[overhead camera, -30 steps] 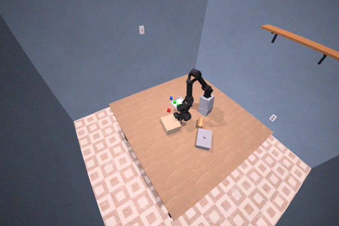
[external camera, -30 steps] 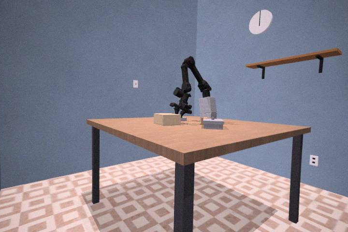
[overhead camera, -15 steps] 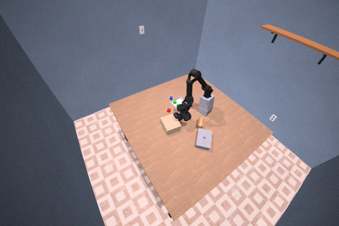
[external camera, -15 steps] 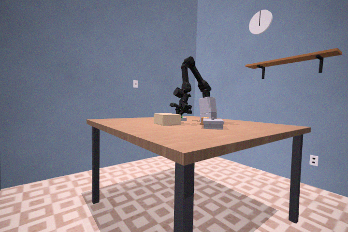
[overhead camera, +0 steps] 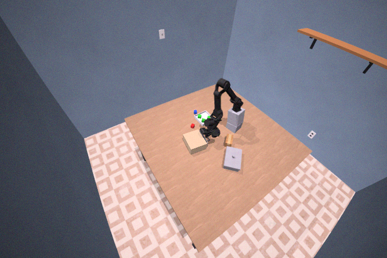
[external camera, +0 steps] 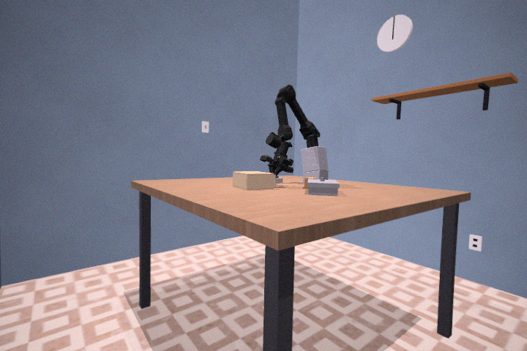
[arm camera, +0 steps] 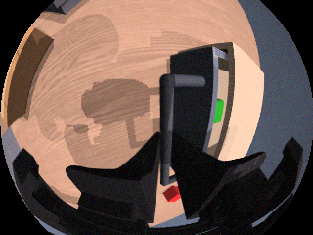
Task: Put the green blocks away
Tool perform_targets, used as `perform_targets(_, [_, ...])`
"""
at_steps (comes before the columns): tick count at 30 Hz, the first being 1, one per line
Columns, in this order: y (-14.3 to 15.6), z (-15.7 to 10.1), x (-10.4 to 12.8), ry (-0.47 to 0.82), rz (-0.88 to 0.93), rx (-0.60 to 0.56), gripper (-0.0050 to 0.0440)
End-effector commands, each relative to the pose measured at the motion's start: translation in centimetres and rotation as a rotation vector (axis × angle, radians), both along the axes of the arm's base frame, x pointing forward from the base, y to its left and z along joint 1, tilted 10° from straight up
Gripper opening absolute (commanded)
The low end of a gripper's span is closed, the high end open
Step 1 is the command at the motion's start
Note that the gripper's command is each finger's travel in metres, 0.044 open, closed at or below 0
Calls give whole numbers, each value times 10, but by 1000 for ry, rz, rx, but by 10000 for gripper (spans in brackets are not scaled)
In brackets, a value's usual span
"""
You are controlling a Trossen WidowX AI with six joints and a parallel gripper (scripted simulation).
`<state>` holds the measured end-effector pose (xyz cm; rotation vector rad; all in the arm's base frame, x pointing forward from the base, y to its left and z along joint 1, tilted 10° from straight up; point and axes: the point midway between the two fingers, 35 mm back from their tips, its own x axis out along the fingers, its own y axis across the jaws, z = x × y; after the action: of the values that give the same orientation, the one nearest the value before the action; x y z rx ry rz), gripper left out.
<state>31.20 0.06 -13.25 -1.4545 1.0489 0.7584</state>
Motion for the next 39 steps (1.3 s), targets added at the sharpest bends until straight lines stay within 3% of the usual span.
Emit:
perform_targets(1, [2,-2,-13,17,0,2,0])
perform_targets(36, [2,-2,-13,17,0,2,0])
perform_targets(39, [2,-2,-16,214,-32,22,0])
